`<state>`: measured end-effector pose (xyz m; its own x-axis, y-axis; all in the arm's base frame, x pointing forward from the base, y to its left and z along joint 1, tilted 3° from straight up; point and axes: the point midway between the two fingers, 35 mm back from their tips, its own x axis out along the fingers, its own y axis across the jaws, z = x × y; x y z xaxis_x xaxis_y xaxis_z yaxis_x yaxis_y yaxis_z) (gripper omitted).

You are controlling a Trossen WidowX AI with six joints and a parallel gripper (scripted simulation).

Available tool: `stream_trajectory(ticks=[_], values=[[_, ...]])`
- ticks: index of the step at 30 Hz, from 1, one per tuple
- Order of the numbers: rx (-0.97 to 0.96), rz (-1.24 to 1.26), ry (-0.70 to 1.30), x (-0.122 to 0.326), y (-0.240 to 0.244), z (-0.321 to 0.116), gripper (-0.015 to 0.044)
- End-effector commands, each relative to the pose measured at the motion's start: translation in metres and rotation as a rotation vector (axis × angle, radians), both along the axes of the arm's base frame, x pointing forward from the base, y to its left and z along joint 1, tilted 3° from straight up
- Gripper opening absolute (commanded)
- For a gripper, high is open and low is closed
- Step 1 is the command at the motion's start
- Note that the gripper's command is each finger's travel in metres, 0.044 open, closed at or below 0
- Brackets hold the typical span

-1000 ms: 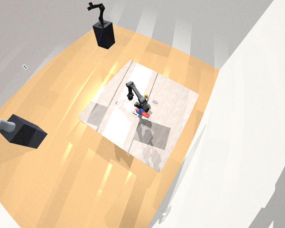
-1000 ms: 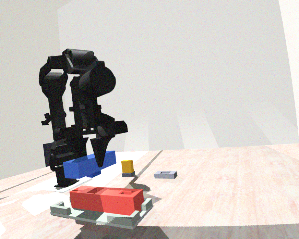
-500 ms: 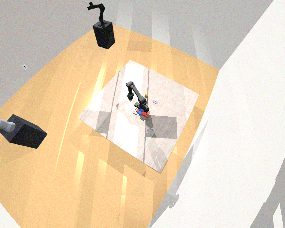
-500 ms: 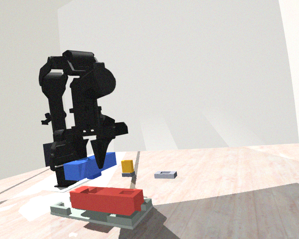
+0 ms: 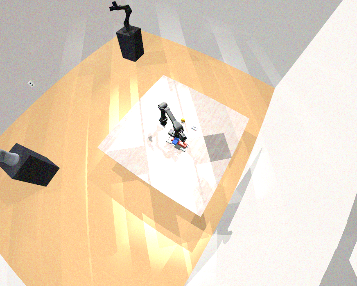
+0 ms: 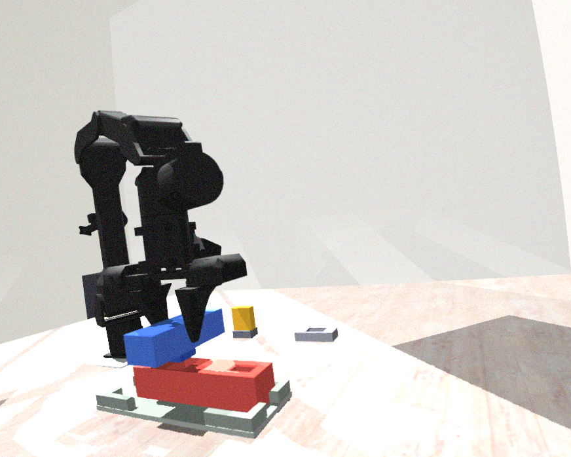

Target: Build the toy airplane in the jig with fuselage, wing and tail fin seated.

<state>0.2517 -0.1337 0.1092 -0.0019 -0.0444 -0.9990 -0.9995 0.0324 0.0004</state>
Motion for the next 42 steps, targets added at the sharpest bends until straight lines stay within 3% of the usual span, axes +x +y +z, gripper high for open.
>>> stream_trajectory(ticks=[1, 9, 13, 18, 33, 42], values=[[-0.001, 0.003, 0.003, -0.0010, -0.0005, -0.0069, 0.0197], [0.001, 0.000, 0.002, -0.0010, -0.0001, -0.0106, 0.0210], [0.001, 0.000, 0.002, -0.0010, -0.0001, -0.0106, 0.0183], [0.001, 0.000, 0.002, -0.0010, -0.0001, -0.0106, 0.0052], [0.001, 0.000, 0.002, -0.0010, -0.0001, -0.0106, 0.0440], [0.001, 0.000, 0.002, 0.0001, -0.0003, -0.0028, 0.0440]])
